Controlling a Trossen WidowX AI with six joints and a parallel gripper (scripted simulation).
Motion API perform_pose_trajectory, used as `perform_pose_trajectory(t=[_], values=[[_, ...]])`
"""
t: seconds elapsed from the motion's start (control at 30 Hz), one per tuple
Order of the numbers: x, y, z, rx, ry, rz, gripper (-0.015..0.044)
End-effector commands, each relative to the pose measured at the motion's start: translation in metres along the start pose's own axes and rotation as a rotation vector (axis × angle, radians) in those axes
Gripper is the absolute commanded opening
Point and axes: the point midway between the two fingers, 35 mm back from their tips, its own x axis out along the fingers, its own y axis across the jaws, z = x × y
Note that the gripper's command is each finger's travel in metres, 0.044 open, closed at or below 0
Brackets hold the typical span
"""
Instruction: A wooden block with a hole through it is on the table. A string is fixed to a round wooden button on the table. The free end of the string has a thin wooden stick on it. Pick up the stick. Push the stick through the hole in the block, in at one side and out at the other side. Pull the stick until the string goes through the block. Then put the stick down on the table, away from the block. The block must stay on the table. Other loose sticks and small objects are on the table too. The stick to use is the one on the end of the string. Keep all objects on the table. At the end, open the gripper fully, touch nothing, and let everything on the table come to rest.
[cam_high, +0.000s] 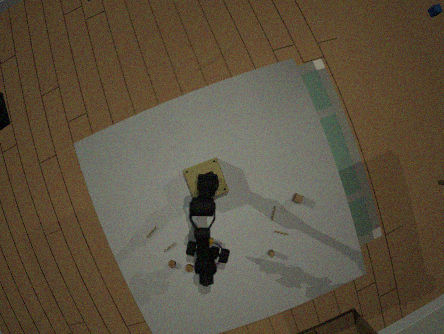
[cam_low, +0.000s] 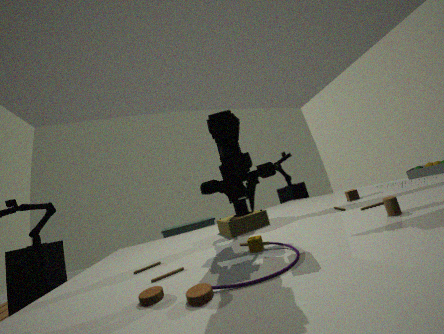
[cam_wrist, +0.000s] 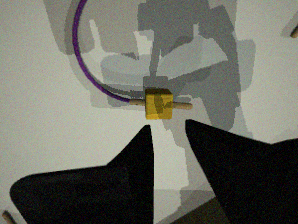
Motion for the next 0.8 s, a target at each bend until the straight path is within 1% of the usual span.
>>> perform_pose_trajectory(t=[0.0,0.43,0.77], values=[[0.0016,-0.0184,-0.0066,-0.794,0.022,-0.004,0.0125],[0.0015,-0.0274,-0.0092,-1.390,0.029,0.004,0.0125],[0.0015,-0.0276,-0.0092,-1.412,0.030,0.004,0.0125]])
